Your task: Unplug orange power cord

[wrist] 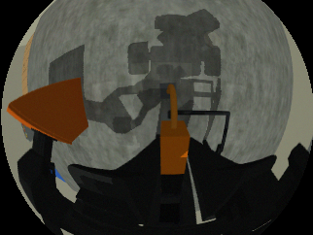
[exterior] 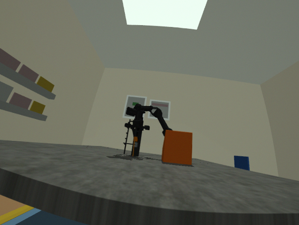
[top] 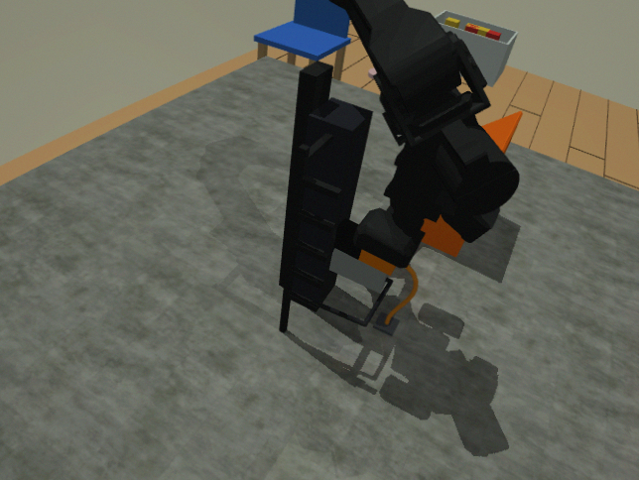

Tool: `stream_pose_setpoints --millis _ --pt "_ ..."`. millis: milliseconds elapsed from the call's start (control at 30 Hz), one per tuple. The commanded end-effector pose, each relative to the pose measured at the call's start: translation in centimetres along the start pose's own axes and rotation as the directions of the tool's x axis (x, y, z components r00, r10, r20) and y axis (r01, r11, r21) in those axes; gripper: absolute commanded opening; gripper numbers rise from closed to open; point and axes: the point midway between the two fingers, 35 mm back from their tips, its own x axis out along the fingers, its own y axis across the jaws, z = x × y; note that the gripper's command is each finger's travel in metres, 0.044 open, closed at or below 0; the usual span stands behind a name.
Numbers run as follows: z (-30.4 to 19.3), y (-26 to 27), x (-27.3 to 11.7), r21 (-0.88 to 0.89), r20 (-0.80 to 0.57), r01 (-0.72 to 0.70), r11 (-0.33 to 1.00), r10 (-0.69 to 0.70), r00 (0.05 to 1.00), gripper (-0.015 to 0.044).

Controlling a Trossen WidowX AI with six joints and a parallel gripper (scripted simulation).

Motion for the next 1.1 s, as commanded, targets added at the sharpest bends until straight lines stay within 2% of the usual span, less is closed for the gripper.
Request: stream_pose_setpoints --millis 0,133,567,700,833,1067 --pt "3.0 0.0 -0.9 -0.012 0.062 0.008 1.0 -0.008 0.998 0.0" --pt "3.6 0.1 -1.1 -0.012 0.062 0.008 1.0 -0.008 0.998 0.0" --pt "2.6 0.1 -0.6 -0.013 0.057 0.007 1.0 -0.007 0.998 0.0341" --pt "4.8 0.0 -1.3 -0.014 0.06 0.008 1.0 -0.007 0.998 0.044" --pt "8.4 0.2 -2.2 -0.013 0.061 0.008 1.0 -0.007 0.998 0.044" --pt "8.6 0.2 -2.3 -0.013 0.061 0.008 1.0 -0.007 0.998 0.044"
